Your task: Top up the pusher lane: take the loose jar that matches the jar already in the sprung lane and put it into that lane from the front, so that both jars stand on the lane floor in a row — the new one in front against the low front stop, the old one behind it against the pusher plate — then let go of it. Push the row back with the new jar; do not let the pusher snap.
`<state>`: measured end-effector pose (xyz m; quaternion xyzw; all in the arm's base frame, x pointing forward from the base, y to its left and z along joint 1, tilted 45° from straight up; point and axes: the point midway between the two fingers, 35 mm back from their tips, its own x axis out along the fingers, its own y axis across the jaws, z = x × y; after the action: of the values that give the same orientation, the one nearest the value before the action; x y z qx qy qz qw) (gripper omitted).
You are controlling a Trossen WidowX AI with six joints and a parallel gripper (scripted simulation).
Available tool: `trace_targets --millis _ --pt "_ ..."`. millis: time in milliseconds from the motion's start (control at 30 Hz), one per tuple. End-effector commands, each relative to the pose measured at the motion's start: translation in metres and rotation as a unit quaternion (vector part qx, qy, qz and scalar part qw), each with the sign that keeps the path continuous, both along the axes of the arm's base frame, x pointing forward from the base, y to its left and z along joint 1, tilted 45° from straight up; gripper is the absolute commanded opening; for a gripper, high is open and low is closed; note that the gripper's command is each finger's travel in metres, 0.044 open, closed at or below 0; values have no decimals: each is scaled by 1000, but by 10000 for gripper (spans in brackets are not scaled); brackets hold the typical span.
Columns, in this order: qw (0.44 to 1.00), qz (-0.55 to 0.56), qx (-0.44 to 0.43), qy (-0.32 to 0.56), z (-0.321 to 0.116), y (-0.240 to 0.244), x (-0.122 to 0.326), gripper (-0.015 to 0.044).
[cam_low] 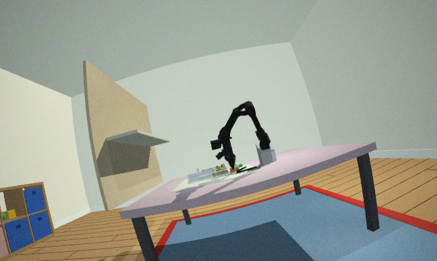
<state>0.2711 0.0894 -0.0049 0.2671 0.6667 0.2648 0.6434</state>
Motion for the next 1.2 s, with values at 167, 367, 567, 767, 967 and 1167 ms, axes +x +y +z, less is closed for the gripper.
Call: trace_targets --millis 167,367,567,767,967,1167 --pt "1000 -1 2 3 -3 3 -1 309" --pt "1000 -1 2 3 -3 3 -1 171" --pt "1000 -1 2 3 -3 2 -1 92" --pt "1000 -4 -2 7 18 -23 1 0" --pt "1000 -3 -3 7 42 -52 0 0" --pt "1000 -1 0 3 66 -77 -6 0"
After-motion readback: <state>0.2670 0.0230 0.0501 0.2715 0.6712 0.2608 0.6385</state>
